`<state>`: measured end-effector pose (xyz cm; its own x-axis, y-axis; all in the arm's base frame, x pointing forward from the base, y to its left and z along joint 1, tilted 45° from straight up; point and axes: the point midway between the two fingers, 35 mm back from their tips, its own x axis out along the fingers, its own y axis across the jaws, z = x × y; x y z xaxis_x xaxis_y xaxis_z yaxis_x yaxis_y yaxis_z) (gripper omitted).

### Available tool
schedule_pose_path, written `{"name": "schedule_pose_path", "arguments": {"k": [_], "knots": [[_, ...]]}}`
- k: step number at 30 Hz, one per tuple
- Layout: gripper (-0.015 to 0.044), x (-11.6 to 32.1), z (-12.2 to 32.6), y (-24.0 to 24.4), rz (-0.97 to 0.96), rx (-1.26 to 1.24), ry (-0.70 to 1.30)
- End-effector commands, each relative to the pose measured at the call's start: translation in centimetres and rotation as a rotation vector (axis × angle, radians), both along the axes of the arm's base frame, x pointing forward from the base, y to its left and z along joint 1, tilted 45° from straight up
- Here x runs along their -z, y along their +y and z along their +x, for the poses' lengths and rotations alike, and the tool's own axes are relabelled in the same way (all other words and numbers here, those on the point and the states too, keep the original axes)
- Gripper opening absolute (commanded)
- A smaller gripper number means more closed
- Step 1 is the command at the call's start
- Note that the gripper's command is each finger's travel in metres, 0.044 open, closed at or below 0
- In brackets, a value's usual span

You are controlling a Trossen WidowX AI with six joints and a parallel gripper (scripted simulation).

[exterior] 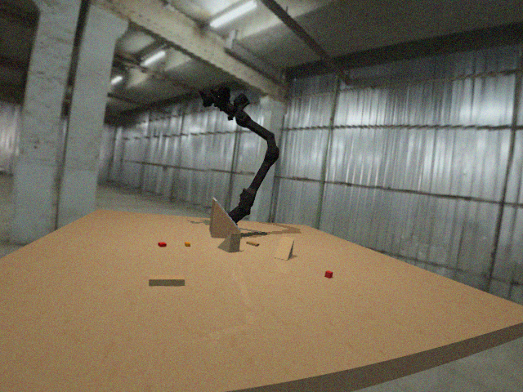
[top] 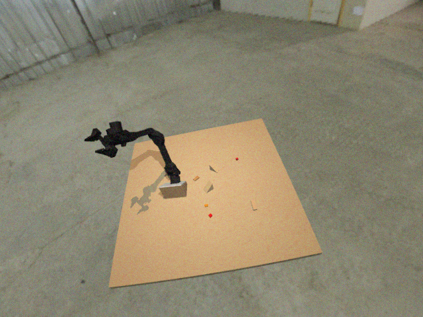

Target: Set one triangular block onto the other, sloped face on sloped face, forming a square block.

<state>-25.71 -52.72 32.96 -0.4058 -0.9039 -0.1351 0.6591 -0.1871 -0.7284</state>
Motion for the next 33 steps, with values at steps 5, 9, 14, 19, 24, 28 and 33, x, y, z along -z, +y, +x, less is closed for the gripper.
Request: {"name": "schedule_pose_path", "arguments": {"k": [5,9,14,19,24,28,33], "knots": [[0.044,3.7,12.4,-2.6,0.113,-0.242,-0.209],[0.044,5.4,19.3,-2.6,0.191,-0.363,-0.314],[0.044,7.7,27.9,-1.2,0.314,-0.508,-0.433],[0.044,9.9,36.0,1.8,0.458,-0.632,-0.536],[0.044,12.3,42.9,6.3,0.623,-0.728,-0.608],[0.044,13.9,47.7,10.6,0.769,-0.79,-0.665],[0.044,15.5,53.2,17.4,0.991,-0.846,-0.739]]}}
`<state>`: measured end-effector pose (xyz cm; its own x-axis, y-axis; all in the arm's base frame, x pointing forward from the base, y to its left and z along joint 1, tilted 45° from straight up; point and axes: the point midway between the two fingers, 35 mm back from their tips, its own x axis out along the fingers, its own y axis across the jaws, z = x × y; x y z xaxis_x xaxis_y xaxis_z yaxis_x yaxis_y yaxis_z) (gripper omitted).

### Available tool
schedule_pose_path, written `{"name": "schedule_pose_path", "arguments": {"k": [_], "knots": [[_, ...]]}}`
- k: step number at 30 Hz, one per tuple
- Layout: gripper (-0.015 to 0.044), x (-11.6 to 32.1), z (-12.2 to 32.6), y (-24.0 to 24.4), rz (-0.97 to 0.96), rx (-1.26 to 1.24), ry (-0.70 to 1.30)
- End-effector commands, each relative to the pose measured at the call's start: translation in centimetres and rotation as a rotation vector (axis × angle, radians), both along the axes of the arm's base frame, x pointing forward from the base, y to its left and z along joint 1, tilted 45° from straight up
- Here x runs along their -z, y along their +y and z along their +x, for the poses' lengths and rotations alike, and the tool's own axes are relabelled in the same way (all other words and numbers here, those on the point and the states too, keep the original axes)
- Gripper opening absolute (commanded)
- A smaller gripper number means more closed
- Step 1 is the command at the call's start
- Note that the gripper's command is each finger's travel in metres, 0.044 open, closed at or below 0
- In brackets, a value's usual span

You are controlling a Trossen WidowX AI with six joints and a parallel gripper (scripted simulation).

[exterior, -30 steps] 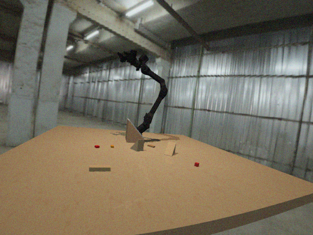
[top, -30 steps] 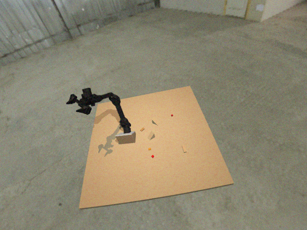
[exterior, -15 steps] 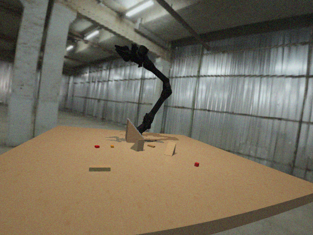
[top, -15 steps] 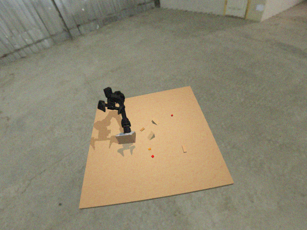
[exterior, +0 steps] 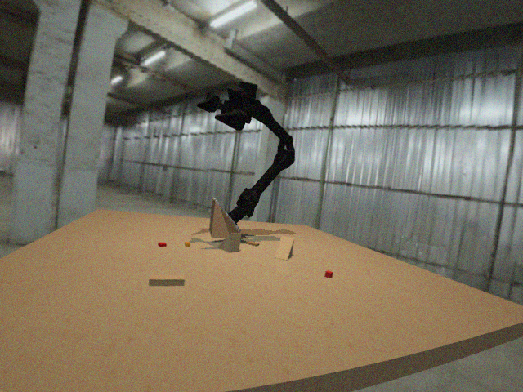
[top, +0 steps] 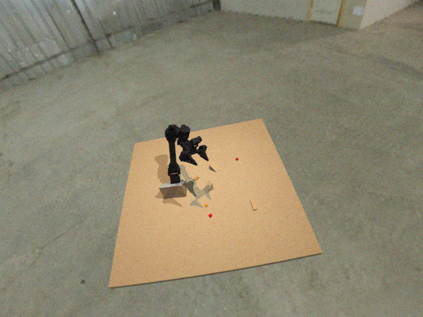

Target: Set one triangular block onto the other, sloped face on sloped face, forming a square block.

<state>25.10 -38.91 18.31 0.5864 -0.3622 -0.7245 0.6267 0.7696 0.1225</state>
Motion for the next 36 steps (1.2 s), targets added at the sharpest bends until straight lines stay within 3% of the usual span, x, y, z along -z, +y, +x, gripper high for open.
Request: {"name": "schedule_pose_path", "arguments": {"k": [1,12,24,36], "knots": [[0.044,1.2,3.3,5.1,0.148,-0.076,-0.007],[0.044,3.1,8.9,23.4,0.631,-0.278,0.112],[0.044,2.6,4.4,43.1,1.095,-0.354,0.537],[0.044,2.9,4.0,44.4,1.113,-0.351,0.569]]}}
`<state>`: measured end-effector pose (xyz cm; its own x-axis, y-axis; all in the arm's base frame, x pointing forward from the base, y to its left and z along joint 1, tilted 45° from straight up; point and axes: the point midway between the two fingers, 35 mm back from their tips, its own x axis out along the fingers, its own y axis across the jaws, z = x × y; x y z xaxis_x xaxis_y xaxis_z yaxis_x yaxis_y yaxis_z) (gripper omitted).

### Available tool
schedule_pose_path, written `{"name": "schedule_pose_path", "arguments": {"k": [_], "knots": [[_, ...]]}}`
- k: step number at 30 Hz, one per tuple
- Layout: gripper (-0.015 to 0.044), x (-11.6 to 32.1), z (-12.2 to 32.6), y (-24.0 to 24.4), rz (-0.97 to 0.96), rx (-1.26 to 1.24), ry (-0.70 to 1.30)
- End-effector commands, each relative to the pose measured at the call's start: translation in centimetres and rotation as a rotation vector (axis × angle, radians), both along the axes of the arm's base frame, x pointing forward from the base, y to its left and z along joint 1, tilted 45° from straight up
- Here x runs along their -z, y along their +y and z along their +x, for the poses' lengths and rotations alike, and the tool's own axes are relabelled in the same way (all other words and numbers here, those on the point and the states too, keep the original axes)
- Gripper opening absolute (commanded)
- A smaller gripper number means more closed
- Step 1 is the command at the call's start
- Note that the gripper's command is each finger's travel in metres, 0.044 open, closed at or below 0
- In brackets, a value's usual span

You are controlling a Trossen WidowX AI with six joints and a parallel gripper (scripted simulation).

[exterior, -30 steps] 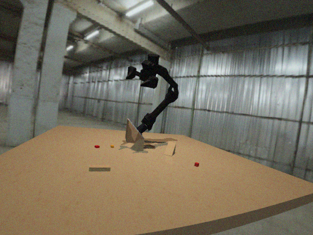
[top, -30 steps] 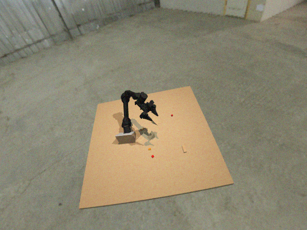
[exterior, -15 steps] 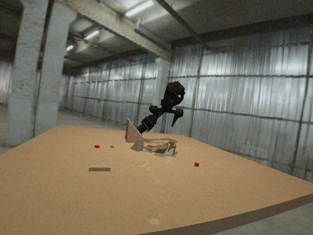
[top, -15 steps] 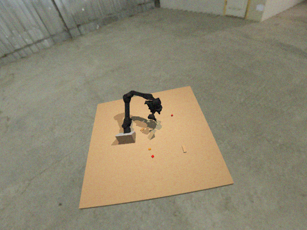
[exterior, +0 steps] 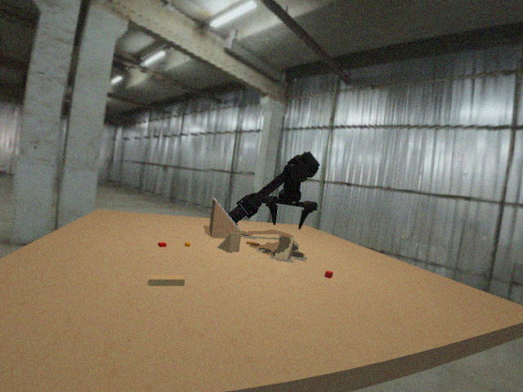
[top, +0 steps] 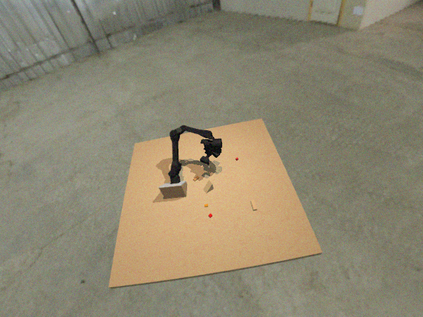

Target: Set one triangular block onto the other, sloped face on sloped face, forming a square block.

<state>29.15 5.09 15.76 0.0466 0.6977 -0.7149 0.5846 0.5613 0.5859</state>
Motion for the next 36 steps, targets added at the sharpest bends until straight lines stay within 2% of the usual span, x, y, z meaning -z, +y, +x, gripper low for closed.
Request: {"name": "schedule_pose_path", "arguments": {"k": [1,36], "knots": [[0.044,0.4,0.0,0.5,0.004,-0.002,0.009],[0.044,4.4,0.9,4.5,0.002,-0.001,0.007]]}}
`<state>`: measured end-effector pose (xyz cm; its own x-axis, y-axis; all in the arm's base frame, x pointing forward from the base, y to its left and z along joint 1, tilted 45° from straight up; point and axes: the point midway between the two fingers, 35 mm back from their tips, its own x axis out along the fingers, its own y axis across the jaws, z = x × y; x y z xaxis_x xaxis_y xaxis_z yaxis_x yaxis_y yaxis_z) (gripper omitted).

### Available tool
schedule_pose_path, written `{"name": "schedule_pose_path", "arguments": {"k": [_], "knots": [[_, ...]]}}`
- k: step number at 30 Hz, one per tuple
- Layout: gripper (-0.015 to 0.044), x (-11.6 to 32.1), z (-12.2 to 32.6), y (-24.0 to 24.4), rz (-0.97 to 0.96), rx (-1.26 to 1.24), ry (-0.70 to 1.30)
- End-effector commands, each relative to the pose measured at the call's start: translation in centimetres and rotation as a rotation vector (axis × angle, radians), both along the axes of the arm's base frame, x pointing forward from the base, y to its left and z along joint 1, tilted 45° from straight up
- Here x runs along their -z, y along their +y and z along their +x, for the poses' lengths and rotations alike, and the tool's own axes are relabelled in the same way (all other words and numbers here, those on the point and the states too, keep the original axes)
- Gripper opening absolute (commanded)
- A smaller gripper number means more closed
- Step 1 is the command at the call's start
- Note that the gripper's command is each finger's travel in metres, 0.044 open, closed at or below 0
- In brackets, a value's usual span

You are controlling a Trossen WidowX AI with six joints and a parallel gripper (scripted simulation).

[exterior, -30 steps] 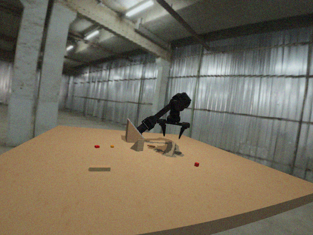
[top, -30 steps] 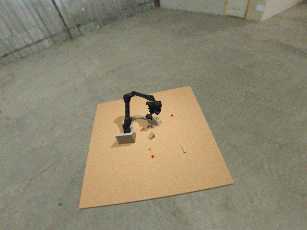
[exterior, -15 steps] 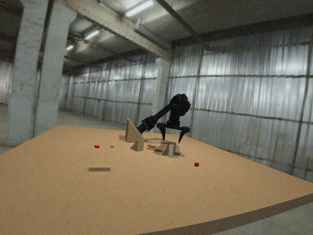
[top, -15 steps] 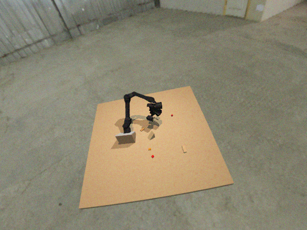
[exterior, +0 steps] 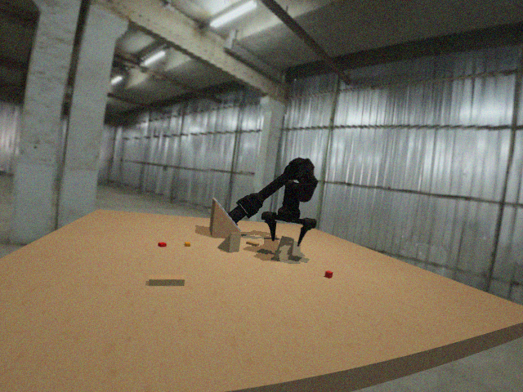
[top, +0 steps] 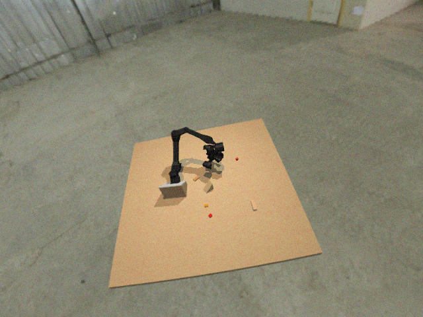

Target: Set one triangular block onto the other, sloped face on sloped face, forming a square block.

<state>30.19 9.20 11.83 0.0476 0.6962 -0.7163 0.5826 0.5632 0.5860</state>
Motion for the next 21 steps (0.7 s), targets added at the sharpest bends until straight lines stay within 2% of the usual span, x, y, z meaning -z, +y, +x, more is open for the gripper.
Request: {"name": "schedule_pose_path", "arguments": {"k": [1,21], "knots": [[0.044,0.5,-0.1,0.5,0.004,0.0,0.009],[0.044,2.6,-0.2,3.0,0.012,-0.001,0.009]]}}
